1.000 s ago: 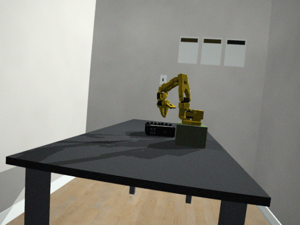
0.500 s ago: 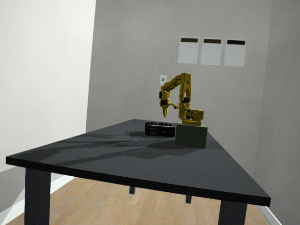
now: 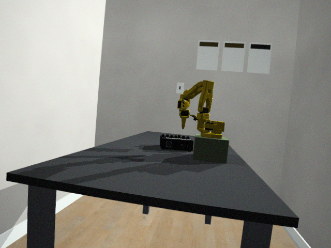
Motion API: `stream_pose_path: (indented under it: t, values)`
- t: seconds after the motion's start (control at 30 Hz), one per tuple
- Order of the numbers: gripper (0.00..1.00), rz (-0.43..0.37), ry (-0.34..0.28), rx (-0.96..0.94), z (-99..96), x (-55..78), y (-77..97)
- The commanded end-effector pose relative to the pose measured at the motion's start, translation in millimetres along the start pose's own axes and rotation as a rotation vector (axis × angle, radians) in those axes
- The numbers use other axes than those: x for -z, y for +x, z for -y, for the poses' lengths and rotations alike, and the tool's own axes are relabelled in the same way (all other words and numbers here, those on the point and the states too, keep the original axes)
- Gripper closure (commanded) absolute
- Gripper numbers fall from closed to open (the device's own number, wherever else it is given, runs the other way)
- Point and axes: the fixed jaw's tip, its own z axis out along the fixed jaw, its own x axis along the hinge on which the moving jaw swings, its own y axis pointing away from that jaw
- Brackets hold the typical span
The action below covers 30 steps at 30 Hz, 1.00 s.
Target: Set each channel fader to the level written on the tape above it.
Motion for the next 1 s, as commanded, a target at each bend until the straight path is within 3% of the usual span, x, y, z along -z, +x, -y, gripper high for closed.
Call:
stream_pose_path:
  t: [0.0,0.6,0.97]
  values:
    - [1.0,-0.014,-0.018,0.043,-0.1,1.3,-1.2]
    - [1.0,-0.017,-0.024,0.093,0.3,1.0,-2.2]
    - [1.0,-0.017,-0.023,0.034,-17.5,-4.7,-17.8]
